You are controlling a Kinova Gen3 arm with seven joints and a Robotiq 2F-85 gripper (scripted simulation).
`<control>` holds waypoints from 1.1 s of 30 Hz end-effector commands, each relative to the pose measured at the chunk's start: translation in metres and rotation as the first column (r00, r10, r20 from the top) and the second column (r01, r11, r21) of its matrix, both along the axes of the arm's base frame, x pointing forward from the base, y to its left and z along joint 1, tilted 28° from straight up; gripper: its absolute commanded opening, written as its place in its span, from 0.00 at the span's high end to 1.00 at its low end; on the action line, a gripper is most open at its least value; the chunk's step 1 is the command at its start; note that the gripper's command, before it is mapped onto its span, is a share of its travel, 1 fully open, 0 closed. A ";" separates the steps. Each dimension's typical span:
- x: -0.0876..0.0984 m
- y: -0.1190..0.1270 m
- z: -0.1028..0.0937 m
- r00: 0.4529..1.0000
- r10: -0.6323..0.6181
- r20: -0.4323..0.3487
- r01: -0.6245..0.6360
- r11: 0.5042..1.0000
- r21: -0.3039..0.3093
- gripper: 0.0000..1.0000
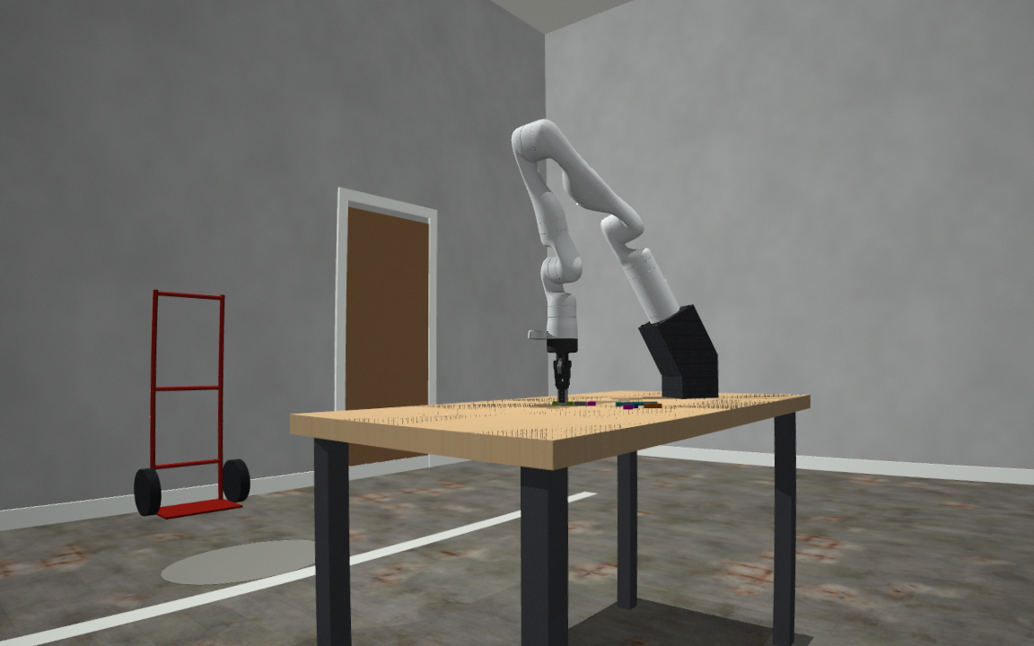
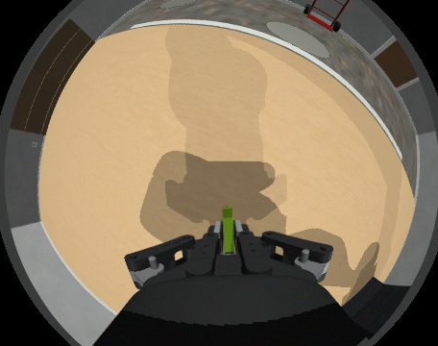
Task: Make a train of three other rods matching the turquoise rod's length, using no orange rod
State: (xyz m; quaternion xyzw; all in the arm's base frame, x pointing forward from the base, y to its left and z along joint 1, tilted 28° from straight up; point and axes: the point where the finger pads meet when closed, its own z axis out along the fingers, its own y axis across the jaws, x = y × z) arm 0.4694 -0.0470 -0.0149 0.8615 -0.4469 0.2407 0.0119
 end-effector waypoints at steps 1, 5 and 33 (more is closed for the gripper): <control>0.000 0.000 0.001 1.000 0.000 0.001 0.000 1.000 0.000 0.84; 0.000 0.000 0.001 1.000 0.000 0.001 0.000 1.000 0.000 0.80; -0.017 0.010 0.038 1.000 0.000 0.001 0.000 1.000 0.000 0.76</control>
